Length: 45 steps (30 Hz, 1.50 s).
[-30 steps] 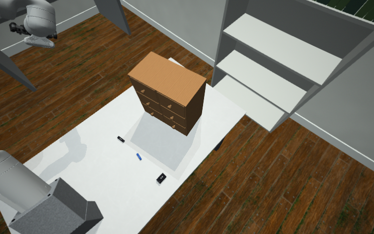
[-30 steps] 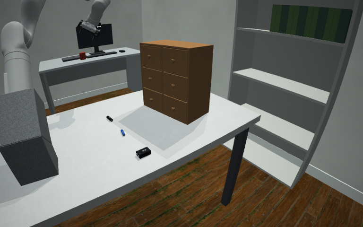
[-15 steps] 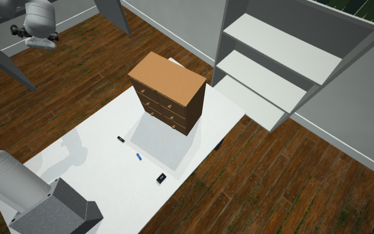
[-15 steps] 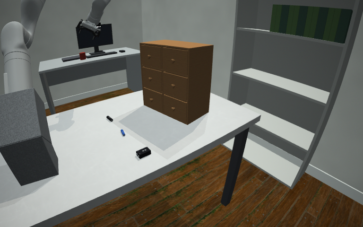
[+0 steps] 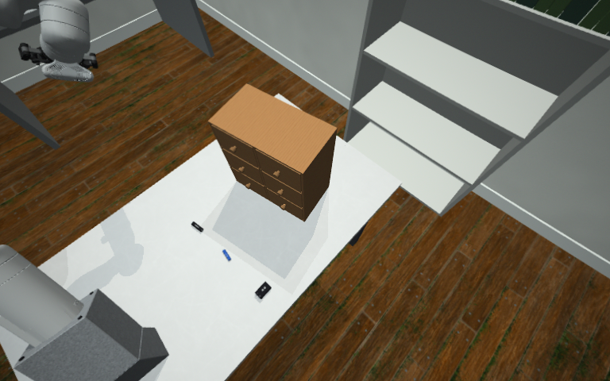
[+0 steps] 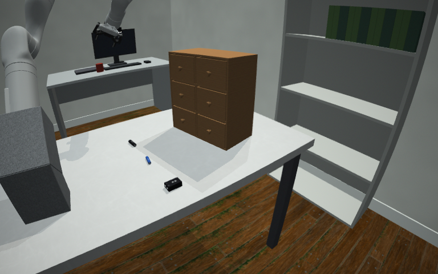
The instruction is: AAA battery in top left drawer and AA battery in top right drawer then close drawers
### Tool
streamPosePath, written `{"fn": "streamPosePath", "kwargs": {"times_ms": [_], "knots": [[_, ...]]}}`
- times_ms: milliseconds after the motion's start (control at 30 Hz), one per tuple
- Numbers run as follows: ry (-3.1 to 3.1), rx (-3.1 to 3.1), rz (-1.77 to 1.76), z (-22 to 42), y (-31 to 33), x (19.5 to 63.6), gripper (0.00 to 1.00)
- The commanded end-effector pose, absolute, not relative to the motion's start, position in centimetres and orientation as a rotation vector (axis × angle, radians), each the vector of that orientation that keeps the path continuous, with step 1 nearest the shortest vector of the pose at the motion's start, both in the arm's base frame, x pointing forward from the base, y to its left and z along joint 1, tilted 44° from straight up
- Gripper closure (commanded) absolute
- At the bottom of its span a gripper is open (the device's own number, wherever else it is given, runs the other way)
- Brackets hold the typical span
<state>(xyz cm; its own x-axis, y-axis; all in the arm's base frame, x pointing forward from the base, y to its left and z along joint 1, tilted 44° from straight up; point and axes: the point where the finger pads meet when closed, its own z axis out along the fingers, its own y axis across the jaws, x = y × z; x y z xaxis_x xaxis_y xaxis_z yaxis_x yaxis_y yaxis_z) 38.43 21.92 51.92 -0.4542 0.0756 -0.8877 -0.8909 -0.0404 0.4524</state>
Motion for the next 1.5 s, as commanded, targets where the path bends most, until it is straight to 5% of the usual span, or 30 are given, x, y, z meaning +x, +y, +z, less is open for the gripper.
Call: {"fn": "streamPosePath", "kwargs": {"times_ms": [0, 1467], "knots": [[1.481, -0.910, 1.581, 51.2, 20.9, 38.4, 0.00], [1.549, -1.016, 1.462, 46.5, 15.7, 37.0, 0.00]]}}
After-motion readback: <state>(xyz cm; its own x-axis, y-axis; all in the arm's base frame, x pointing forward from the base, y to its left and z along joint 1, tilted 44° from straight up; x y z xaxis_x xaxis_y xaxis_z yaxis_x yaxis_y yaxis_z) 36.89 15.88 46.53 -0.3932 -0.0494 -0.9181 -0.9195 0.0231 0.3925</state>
